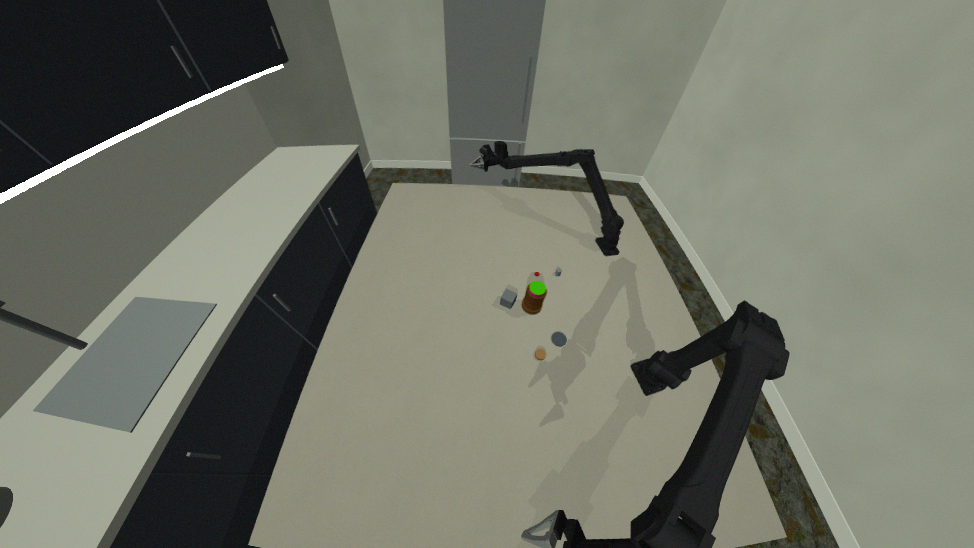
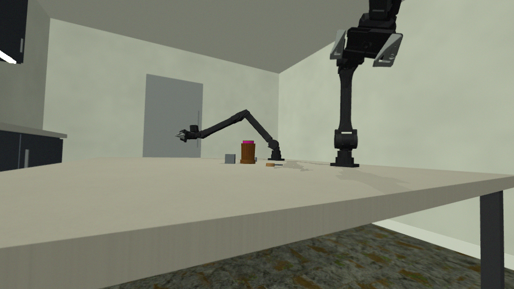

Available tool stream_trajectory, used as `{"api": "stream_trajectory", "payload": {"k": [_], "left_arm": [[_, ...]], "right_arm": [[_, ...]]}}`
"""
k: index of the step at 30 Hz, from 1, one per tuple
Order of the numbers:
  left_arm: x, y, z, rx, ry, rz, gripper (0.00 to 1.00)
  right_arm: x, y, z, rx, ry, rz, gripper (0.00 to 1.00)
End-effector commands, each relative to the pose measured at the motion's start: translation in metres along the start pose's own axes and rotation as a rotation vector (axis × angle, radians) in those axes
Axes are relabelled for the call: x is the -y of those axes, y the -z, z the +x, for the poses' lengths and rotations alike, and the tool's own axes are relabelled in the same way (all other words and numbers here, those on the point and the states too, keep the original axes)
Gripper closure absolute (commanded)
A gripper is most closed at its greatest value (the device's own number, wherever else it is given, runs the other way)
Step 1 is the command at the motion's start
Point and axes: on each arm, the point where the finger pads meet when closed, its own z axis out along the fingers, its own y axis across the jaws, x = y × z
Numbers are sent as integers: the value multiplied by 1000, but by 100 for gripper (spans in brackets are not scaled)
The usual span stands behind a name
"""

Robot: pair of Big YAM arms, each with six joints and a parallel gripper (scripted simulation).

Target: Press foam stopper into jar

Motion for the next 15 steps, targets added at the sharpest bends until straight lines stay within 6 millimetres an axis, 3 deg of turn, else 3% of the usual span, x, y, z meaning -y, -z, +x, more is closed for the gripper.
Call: {"api": "stream_trajectory", "payload": {"k": [1, 2, 3, 4, 5, 7, 8, 10, 12, 13, 15], "left_arm": [[34, 19, -48, 77, -123, 0, 2], [40, 15, -42, 63, -143, -4, 2], [40, 1, -23, 24, -151, -8, 2], [34, -24, 15, -55, -145, -12, 2], [38, -33, 29, -82, -166, -16, 2], [58, -37, 22, -78, -241, -25, 2], [64, -44, 38, -110, -267, -29, 2], [90, -38, 31, -96, -356, -40, 2], [105, -47, 43, -124, -427, -54, 2], [111, -54, 58, -154, -461, -59, 2], [120, -58, 63, -166, -501, -64, 2]], "right_arm": [[-38, -9, 3, -4, 58, -6, 100], [-46, -13, 5, -3, 74, -8, 100], [-52, -17, 7, -2, 86, -7, 100], [-59, -21, 11, -2, 100, -7, 100], [-65, -25, 14, -2, 114, -7, 100], [-81, -35, 22, 0, 144, -6, 100], [-89, -39, 26, 1, 159, -5, 100], [-105, -48, 35, 3, 191, -2, 100], [-117, -55, 43, 8, 219, 5, 100], [-126, -59, 48, 9, 235, 7, 100], [-135, -63, 54, 10, 252, 8, 100]]}}
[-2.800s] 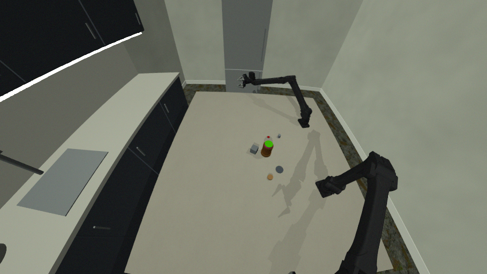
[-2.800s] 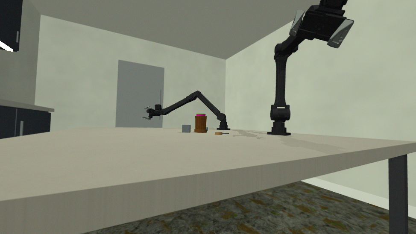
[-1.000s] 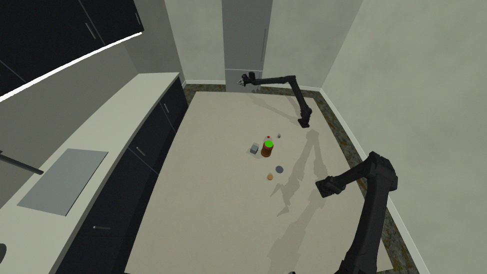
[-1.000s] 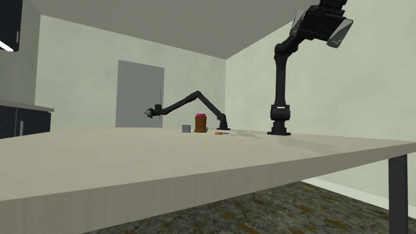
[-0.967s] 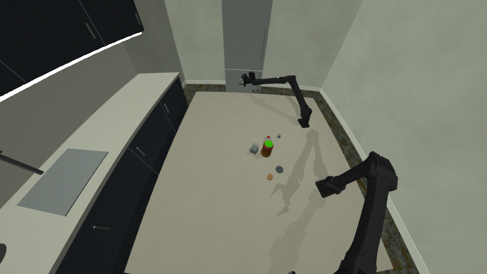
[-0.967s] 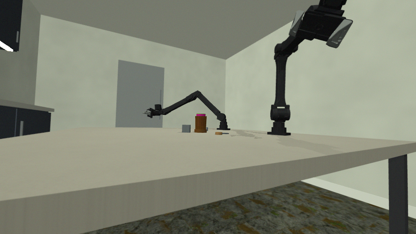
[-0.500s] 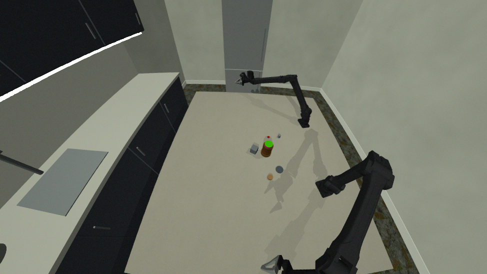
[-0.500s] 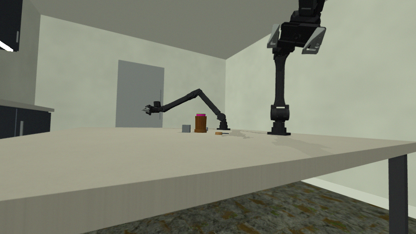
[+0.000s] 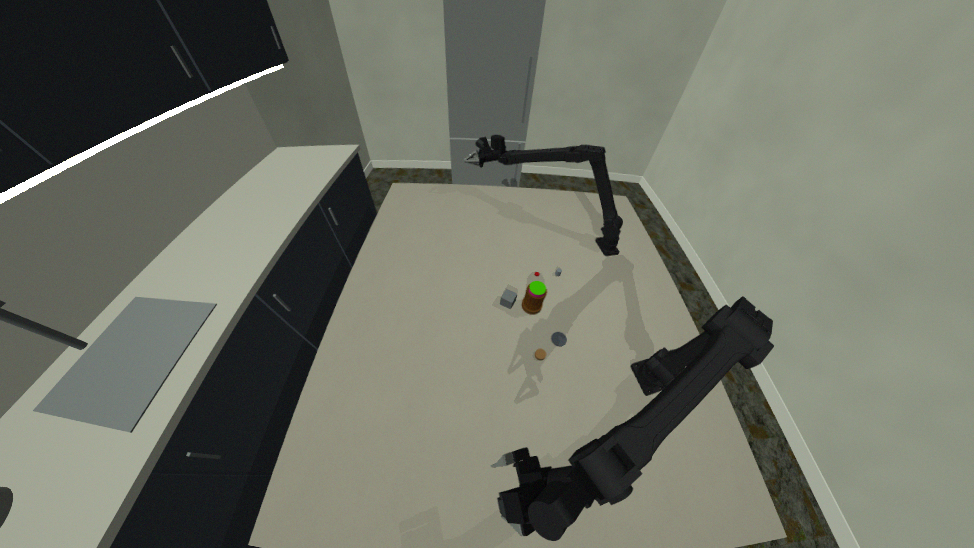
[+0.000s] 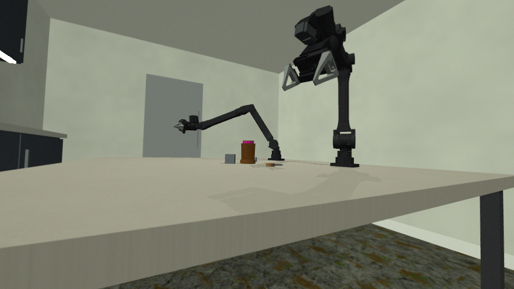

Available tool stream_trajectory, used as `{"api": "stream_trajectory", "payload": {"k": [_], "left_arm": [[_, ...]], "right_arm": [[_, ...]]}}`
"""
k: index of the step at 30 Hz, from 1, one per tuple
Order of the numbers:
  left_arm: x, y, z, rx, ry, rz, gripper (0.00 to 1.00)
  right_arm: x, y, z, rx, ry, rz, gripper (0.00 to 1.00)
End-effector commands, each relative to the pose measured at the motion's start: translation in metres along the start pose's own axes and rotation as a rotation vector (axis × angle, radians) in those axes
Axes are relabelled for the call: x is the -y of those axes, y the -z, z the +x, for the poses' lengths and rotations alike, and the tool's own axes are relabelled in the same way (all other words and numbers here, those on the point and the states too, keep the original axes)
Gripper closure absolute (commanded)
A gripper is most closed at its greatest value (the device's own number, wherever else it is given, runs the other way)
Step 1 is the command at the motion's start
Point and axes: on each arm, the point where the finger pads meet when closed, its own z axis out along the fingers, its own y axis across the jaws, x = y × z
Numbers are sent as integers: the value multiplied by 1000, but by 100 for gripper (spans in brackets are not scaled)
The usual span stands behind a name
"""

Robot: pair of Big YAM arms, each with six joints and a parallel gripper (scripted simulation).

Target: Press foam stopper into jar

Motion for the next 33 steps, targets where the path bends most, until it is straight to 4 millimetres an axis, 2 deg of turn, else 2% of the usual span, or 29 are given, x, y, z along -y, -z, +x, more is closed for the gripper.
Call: {"api": "stream_trajectory", "payload": {"k": [1, 2, 3, 4, 5, 6, 8, 9, 11, 13, 14, 16, 18, 19, 20, 21, 23, 24, 26, 27, 28, 29, 31, 32, 33], "left_arm": [[23, 6, -1, -8, -112, 6, 2], [27, 10, -22, 17, -155, -14, 2], [42, 5, -11, -11, -194, -14, 2], [54, -7, 9, -56, -228, -10, 2], [64, -13, 11, -71, -268, -15, 2], [69, -31, 25, -116, -299, -16, 2], [91, -36, 30, -142, -385, -27, 2], [101, -33, 17, -128, -430, -41, 2], [123, -30, 30, -156, -516, -50, 2], [146, -23, 22, -149, -605, -69, 2], [156, -29, 36, -181, -647, -69, 2], [177, -30, 39, -197, -736, -81, 2], [177, -30, 39, -197, -736, -81, 2], [183, -30, 31, -193, -774, -96, 2], [195, -33, 54, -234, -824, -89, 2], [206, -33, 56, -241, -871, -95, 2], [221, -49, 76, -297, -961, -99, 2], [231, -49, 80, -308, -1007, -104, 2], [253, -37, 72, -293, -1096, -128, 2], [260, -36, 83, -311, -1143, -131, 2], [271, -31, 81, -308, -1188, -142, 2], [279, -33, 92, -331, -1238, -144, 2], [298, -29, 95, -339, -1329, -161, 2], [306, -30, 107, -362, -1381, -164, 2], [316, -27, 107, -361, -1426, -175, 2]], "right_arm": [[-43, -9, 4, -11, 85, -16, 100], [-53, -10, 2, -2, 107, -15, 100], [-54, -10, 7, 0, 109, -4, 100], [-65, -15, 13, -1, 126, -5, 100], [-75, -19, 19, -1, 142, -5, 100], [-86, -23, 24, 0, 161, -6, 100], [-105, -28, 33, 3, 194, -3, 100], [-115, -31, 38, 5, 212, -2, 100], [-134, -35, 47, 9, 244, 0, 100], [-152, -39, 57, 12, 278, 3, 100], [-162, -40, 62, 14, 294, 4, 100], [-180, -42, 73, 17, 327, 6, 100], [-180, -42, 73, 17, 327, 6, 100], [-190, -41, 71, 29, 349, 8, 100], [-192, -40, 77, 29, 354, 16, 100], [-202, -42, 85, 28, 370, 15, 100], [-222, -45, 99, 28, 404, 12, 100], [-230, -44, 104, 29, 421, 14, 100], [-248, -44, 116, 33, 455, 14, 100], [-256, -43, 121, 35, 471, 15, 100], [-264, -42, 127, 37, 487, 17, 100], [-272, -41, 132, 39, 503, 18, 100], [-287, -38, 143, 43, 535, 21, 100], [-295, -37, 149, 45, 551, 23, 100], [-302, -35, 154, 47, 567, 24, 100]]}}
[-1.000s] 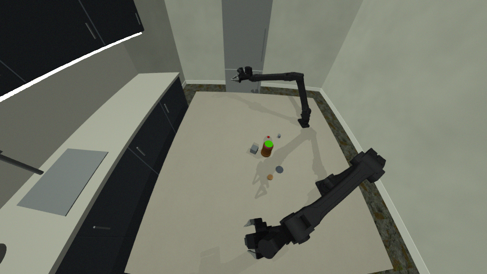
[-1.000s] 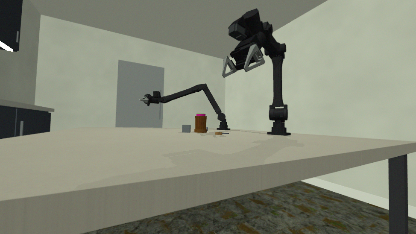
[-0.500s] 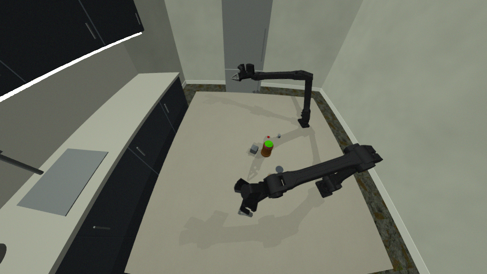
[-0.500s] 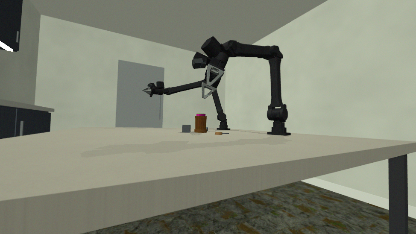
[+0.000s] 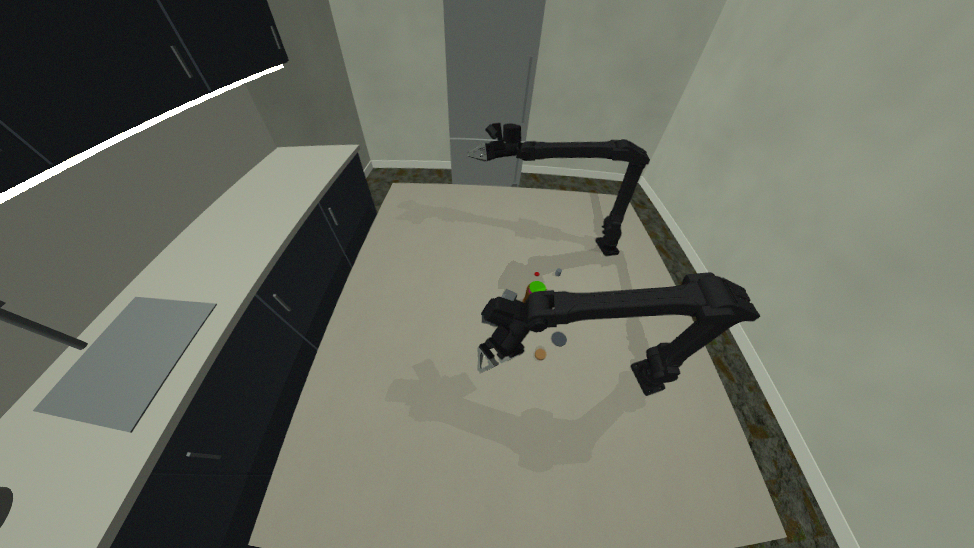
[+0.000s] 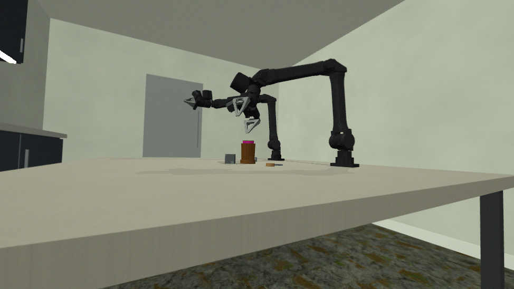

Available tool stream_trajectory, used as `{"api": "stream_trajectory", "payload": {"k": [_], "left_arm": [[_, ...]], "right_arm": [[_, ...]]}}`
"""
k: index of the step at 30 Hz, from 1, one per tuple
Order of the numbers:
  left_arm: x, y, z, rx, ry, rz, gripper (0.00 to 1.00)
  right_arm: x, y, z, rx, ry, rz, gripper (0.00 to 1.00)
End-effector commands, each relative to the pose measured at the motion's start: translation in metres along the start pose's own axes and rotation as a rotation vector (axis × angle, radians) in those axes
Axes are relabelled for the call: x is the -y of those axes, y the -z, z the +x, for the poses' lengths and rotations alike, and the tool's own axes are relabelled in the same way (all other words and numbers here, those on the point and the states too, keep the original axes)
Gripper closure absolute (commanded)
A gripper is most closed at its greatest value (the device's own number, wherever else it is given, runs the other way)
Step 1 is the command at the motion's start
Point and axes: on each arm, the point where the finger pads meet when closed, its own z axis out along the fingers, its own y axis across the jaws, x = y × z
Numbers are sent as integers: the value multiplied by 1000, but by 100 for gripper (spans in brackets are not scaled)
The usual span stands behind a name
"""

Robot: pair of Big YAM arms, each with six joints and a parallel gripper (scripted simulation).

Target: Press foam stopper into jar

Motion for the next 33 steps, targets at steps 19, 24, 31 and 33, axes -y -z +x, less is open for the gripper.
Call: {"api": "stream_trajectory", "payload": {"k": [19, 24, 31, 33], "left_arm": [[121, 85, -84, -168, -832, -200, 2], [146, 111, -97, -214, -985, -276, 2], [171, 139, -108, -274, -1145, -359, 2], [180, 146, -114, -283, -1183, -378, 2]], "right_arm": [[-151, 61, 26, 26, 314, 10, 100], [-178, 79, 35, 33, 364, 14, 100], [-200, 99, 43, 42, 420, 27, 100], [-205, 104, 43, 48, 431, 28, 100]]}}
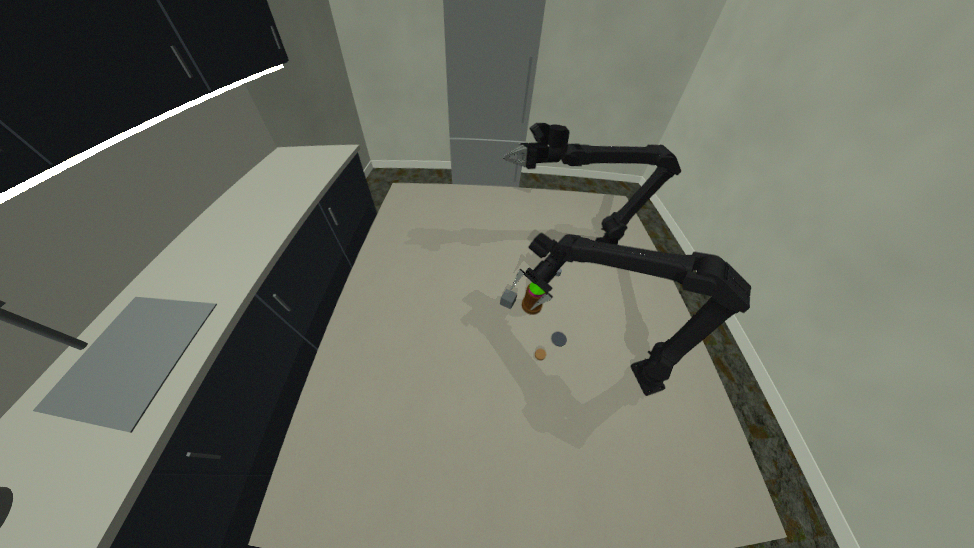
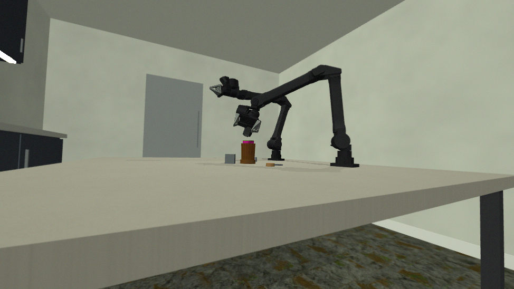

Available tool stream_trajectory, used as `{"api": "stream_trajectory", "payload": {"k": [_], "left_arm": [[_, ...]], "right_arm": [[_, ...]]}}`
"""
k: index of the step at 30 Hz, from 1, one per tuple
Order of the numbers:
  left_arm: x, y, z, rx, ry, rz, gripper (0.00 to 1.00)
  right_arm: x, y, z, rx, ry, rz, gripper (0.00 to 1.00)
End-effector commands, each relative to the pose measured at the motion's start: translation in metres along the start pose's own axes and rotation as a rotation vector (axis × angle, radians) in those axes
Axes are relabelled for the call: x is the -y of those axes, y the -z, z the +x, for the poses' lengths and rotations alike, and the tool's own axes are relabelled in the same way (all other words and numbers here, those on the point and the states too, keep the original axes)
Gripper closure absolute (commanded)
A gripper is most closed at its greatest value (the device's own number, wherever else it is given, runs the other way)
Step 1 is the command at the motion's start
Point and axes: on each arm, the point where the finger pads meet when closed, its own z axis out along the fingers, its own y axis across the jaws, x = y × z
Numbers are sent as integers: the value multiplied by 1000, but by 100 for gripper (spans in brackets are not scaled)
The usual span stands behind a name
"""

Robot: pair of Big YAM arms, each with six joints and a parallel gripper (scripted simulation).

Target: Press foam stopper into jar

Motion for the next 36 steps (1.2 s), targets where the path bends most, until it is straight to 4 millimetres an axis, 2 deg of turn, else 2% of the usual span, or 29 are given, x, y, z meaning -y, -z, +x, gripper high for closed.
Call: {"api": "stream_trajectory", "payload": {"k": [1, 3, 4, 5, 6, 8, 9, 14, 16, 20, 21, 22, 24, 25, 26, 27, 28, 29, 32, 33, 34, 36], "left_arm": [[3, 16, -9, -11, -102, -25, 2], [3, 16, -9, -11, -102, -25, 2], [-12, 20, -1, -19, -72, -46, 2], [-1, 22, -12, -25, -116, -43, 2], [6, 26, -16, -33, -154, -42, 2], [5, 35, -25, -45, -198, -60, 2], [-2, 42, -23, -51, -198, -76, 2], [4, 67, -32, -93, -306, -120, 2], [-1, 79, -31, -115, -336, -141, 2], [-1, 86, -31, -135, -356, -157, 2], [-6, 86, -29, -146, -353, -159, 2], [7, 87, -34, -156, -398, -155, 2], [4, 97, -38, -169, -412, -178, 2], [-5, 110, -35, -172, -406, -200, 2], [2, 108, -39, -180, -424, -200, 2], [0, 111, -40, -184, -424, -208, 2], [8, 108, -47, -194, -467, -197, 2], [7, 110, -47, -199, -475, -200, 2], [-3, 118, -40, -204, -434, -220, 2], [-2, 115, -39, -207, -437, -215, 2], [7, 105, -40, -215, -463, -191, 2], [0, 105, -35, -214, -438, -191, 2]], "right_arm": [[-14, 14, -6, 6, 48, -8, 100], [-14, 14, -6, 6, 48, -8, 100], [-14, 15, -21, 34, 57, -3, 100], [-17, 17, -1, -2, 54, -4, 100], [-19, 20, -3, 2, 60, -4, 100], [-25, 25, -5, 8, 74, -6, 100], [-27, 27, -5, 9, 80, -6, 100], [-39, 41, -7, 17, 120, -2, 100], [-43, 47, -6, 16, 137, 1, 100], [-45, 51, -3, 13, 149, 7, 100], [-45, 51, -18, 39, 155, 12, 100], [-46, 53, 2, 4, 153, 11, 100], [-49, 58, -2, 13, 161, 13, 100], [-52, 60, -2, 14, 166, 11, 100], [-53, 62, -2, 15, 169, 11, 100], [-54, 63, -2, 15, 171, 12, 100], [-56, 65, -10, 30, 175, 12, 100], [-56, 66, -5, 29, 177, 13, 100], [-55, 68, -2, 19, 179, 19, 100], [-57, 69, -7, 30, 179, 16, 100], [-54, 66, -4, 21, 179, 21, 100], [-50, 63, -2, 17, 177, 29, 100]]}}
